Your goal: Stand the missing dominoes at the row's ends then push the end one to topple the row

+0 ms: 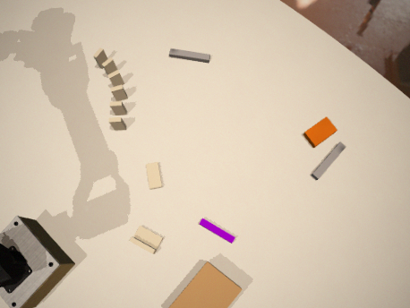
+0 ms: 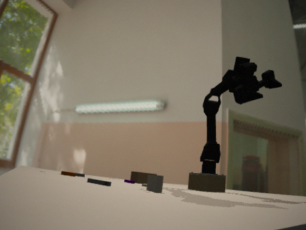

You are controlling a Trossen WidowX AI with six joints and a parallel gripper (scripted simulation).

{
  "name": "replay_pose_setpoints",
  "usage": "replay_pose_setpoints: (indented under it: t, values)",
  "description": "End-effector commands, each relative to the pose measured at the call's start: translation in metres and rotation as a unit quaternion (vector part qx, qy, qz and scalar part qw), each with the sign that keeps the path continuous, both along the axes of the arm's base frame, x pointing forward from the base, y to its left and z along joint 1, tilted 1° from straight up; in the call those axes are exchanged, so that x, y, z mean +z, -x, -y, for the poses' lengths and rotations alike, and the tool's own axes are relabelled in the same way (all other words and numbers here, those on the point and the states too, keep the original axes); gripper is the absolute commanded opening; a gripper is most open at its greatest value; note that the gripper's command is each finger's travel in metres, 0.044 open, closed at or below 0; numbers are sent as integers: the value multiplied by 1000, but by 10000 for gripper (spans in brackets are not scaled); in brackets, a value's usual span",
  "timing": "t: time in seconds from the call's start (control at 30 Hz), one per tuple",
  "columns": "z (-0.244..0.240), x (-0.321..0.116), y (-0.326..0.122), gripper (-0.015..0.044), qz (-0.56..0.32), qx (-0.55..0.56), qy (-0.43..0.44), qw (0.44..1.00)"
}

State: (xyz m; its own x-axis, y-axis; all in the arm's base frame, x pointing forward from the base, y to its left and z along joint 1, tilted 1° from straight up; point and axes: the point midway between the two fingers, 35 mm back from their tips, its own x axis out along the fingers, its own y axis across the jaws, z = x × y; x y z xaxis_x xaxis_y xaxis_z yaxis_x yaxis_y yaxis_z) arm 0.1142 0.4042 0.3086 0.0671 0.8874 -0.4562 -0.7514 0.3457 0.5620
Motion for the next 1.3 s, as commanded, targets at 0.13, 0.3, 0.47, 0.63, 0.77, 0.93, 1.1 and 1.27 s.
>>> replay_pose_setpoints:
  t: [0.13,0.3,0.47,0.63,0.77,0.93,1.1,1.27]
  values:
    - [48,-60,-108,440,87,-72,118,987]
    - [97,-100,-162,440,131,-80,208,966]
    - [161,-141,-206,440,144,-80,300,940]
    - [237,-182,-234,440,124,-76,383,912]
    - [299,-212,-241,440,91,-62,441,891]
    - [366,-245,-235,440,44,-16,499,866]
    - [415,-265,-226,440,20,52,519,853]
    - [424,-268,-223,440,17,63,520,852]
